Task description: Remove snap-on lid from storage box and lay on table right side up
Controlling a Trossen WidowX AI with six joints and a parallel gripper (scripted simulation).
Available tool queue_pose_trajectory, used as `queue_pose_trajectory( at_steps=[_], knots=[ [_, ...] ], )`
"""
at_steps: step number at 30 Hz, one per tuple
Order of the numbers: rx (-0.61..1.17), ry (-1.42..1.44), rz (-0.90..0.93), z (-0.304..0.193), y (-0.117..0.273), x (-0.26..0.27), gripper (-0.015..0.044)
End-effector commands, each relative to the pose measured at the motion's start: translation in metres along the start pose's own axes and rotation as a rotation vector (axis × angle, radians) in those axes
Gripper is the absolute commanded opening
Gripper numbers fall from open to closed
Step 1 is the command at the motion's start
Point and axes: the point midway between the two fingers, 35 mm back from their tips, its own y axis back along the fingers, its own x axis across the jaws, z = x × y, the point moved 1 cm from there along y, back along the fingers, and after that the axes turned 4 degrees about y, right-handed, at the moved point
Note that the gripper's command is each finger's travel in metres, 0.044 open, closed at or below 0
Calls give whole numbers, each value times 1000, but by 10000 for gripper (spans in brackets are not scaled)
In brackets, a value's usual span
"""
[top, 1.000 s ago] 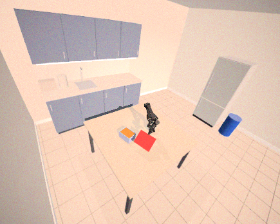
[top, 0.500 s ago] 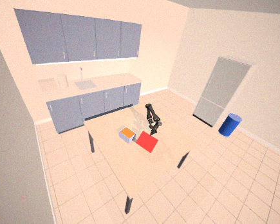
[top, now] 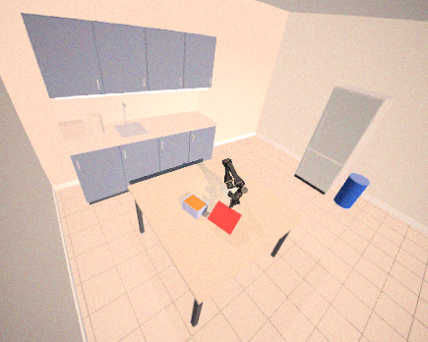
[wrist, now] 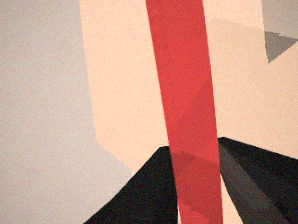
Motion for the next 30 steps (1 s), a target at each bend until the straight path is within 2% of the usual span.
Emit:
queue_pose_trajectory(
  at_steps=[1, 30],
  knots=[
    [-1, -3, 14, 1, -1, 0, 0],
    [-1, -3, 14, 0, -16, -18, 0]
  ],
)
